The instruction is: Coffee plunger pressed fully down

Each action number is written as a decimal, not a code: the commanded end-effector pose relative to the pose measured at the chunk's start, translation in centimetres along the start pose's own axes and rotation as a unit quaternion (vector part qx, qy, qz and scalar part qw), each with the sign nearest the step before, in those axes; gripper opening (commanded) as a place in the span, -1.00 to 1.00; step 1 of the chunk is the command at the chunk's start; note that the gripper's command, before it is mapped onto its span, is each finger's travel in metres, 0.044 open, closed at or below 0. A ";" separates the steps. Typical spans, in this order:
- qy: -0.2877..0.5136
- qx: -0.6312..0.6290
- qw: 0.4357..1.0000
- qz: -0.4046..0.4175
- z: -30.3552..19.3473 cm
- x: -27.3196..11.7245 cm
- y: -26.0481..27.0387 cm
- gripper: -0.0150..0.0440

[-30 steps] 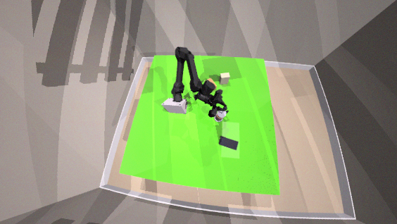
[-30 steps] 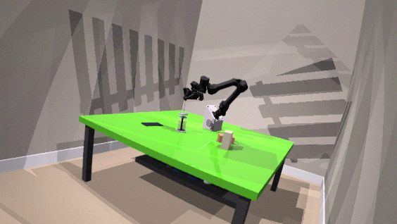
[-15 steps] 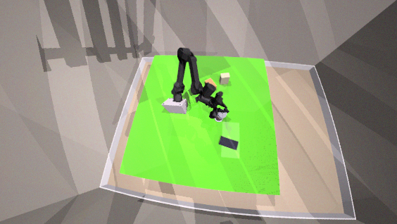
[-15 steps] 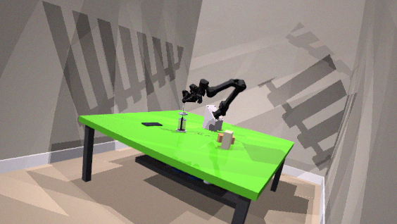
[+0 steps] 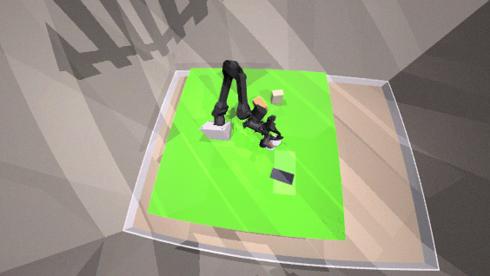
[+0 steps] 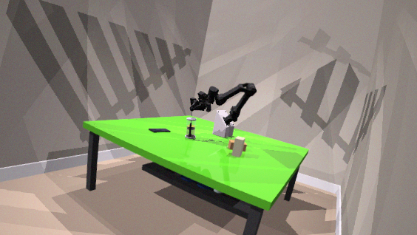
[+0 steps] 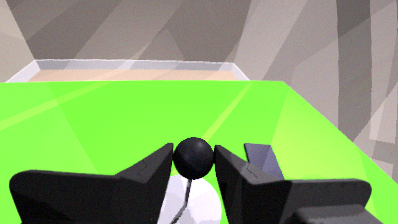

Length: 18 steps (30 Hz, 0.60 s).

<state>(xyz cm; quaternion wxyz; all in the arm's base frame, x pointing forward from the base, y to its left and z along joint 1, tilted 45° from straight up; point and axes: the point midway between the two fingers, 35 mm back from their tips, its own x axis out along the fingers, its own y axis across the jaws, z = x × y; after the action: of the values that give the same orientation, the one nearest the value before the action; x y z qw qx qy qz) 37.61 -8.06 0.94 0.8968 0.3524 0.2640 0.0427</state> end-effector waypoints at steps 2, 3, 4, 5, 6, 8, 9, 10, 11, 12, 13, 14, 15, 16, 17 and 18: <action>0.041 0.020 0.999 0.002 -3.6 1.0 0.1 -0.11; 0.040 0.021 0.999 0.002 -3.6 1.2 0.1 -0.11; 0.040 0.021 0.999 0.002 -3.6 1.3 0.2 -0.11; 0.040 0.021 0.999 0.002 -3.6 1.4 0.1 -0.11; 0.040 0.021 0.999 0.002 -3.6 1.5 0.1 -0.11; 0.040 0.021 0.999 0.002 -3.5 1.7 0.1 -0.11; 0.040 0.021 0.999 0.002 -3.5 1.7 0.1 -0.11; 0.040 0.021 0.999 0.002 -3.5 1.7 0.1 -0.11; 0.040 0.021 0.999 0.002 -3.5 1.8 0.1 -0.11; 0.040 0.021 0.999 0.002 -3.4 1.8 0.1 -0.11; 0.040 0.020 0.999 0.002 -3.4 1.9 0.0 -0.11; 0.040 0.020 0.999 0.002 -3.3 1.9 0.0 -0.11; 0.040 0.020 0.999 0.002 -3.3 1.9 0.0 -0.11; 0.040 0.020 0.999 0.002 -3.3 2.0 0.0 -0.11; 0.040 0.020 0.999 0.003 -3.3 2.0 0.0 -0.11; 0.040 0.020 0.999 0.003 -3.2 2.0 0.0 -0.11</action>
<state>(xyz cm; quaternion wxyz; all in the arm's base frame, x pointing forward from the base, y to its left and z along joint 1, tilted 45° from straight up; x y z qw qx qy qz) 38.13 -6.80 -0.68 0.8908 0.3583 0.2759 0.0449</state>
